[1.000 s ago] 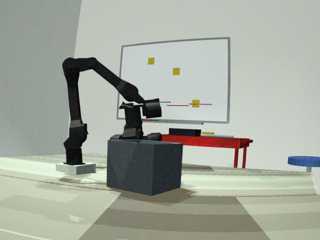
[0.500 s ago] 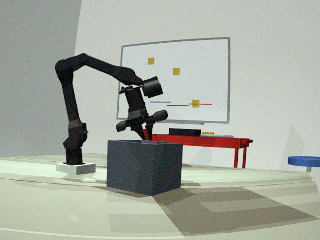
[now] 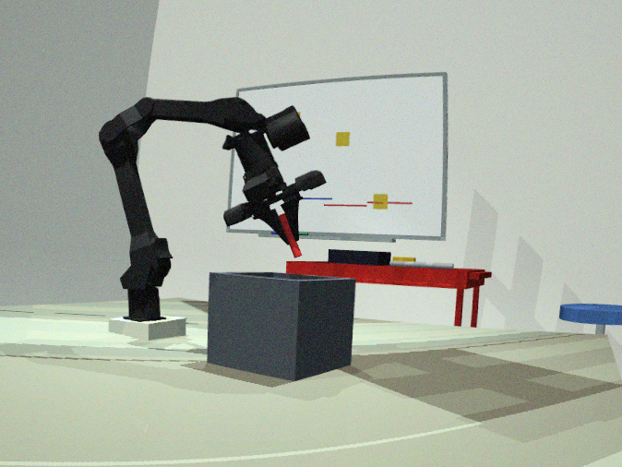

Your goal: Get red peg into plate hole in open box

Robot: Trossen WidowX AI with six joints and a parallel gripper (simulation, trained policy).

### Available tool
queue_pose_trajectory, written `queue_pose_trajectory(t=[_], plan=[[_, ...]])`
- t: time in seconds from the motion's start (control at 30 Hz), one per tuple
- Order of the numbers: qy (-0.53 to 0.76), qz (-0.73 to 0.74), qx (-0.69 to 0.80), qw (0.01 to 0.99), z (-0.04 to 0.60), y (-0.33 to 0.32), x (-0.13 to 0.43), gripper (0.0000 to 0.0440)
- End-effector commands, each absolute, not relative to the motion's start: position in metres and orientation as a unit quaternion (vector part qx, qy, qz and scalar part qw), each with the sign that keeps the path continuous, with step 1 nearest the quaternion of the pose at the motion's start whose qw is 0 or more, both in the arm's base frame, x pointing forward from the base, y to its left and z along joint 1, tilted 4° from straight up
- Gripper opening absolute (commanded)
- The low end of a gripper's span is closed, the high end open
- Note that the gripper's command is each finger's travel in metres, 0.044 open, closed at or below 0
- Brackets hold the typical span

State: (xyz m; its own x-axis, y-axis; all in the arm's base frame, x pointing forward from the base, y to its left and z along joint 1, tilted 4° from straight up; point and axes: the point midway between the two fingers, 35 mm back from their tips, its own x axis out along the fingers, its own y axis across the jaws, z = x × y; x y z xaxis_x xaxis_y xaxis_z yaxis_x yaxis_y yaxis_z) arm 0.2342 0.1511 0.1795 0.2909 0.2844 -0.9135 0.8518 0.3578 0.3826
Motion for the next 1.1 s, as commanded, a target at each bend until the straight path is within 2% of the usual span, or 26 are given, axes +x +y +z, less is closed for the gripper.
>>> queue_pose_trajectory(t=[0.0, 1.07], plan=[[0.535, -0.237, 0.518, 0.624, 0.187, 0.139, 0.242, 0.0000], [0.519, -0.343, 0.490, 0.611, 0.171, 0.046, 0.286, 0.0000]])
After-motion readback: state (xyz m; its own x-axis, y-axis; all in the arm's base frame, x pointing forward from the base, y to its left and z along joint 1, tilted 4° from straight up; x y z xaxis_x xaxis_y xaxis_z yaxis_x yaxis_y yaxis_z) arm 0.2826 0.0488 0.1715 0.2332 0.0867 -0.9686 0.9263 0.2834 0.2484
